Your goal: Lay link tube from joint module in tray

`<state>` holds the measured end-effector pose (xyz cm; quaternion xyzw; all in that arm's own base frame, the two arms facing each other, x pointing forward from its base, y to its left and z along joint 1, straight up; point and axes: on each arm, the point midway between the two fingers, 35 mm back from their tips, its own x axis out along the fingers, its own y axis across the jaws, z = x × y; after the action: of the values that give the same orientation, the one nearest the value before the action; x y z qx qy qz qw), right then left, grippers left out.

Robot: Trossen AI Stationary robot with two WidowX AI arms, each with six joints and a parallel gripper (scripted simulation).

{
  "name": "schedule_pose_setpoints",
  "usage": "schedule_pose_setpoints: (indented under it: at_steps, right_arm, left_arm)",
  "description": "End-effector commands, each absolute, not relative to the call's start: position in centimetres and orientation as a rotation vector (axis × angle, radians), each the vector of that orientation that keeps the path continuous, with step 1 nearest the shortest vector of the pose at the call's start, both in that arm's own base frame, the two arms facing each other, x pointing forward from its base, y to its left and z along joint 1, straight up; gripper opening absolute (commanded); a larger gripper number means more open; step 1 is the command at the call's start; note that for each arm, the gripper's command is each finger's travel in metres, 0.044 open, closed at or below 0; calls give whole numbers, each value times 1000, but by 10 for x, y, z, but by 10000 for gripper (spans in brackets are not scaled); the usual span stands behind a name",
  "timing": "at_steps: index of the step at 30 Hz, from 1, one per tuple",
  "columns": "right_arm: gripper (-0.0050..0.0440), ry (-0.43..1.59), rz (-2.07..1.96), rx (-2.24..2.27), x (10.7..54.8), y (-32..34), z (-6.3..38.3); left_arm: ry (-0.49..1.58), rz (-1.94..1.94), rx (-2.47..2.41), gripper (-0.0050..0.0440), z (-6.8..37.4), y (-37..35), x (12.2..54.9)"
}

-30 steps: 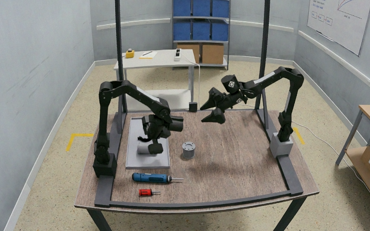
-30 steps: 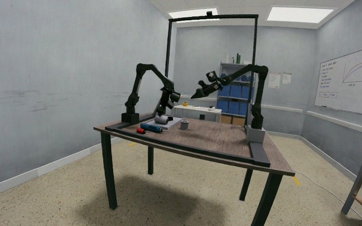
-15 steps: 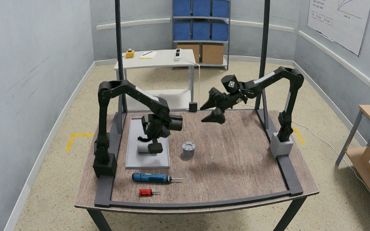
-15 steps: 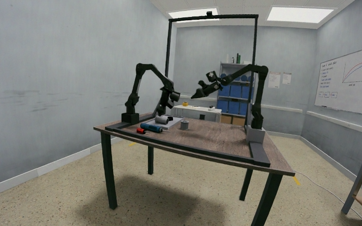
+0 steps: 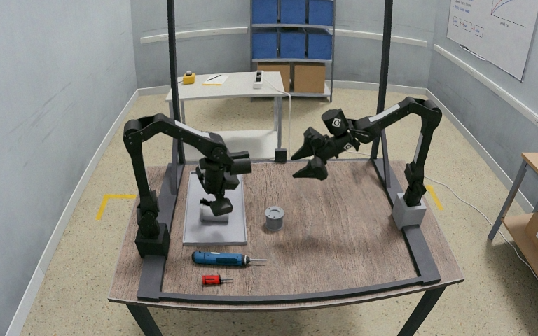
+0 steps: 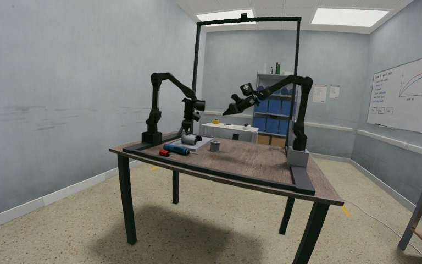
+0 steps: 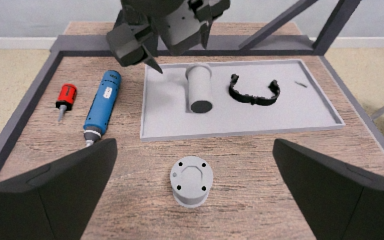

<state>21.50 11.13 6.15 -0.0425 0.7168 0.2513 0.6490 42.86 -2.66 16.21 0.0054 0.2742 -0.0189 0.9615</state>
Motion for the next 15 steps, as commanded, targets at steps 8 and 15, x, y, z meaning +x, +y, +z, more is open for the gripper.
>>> schedule_pose_setpoints:
  at_steps: [8,15]
  right_arm:
    - [440,1580,564,-108,218,112,69]
    - [440,1579,564,-118,213,116,69]
  left_arm:
    - [535,-40,10,440,170,-27,430]
    - [535,-40,10,440,170,-27,430]
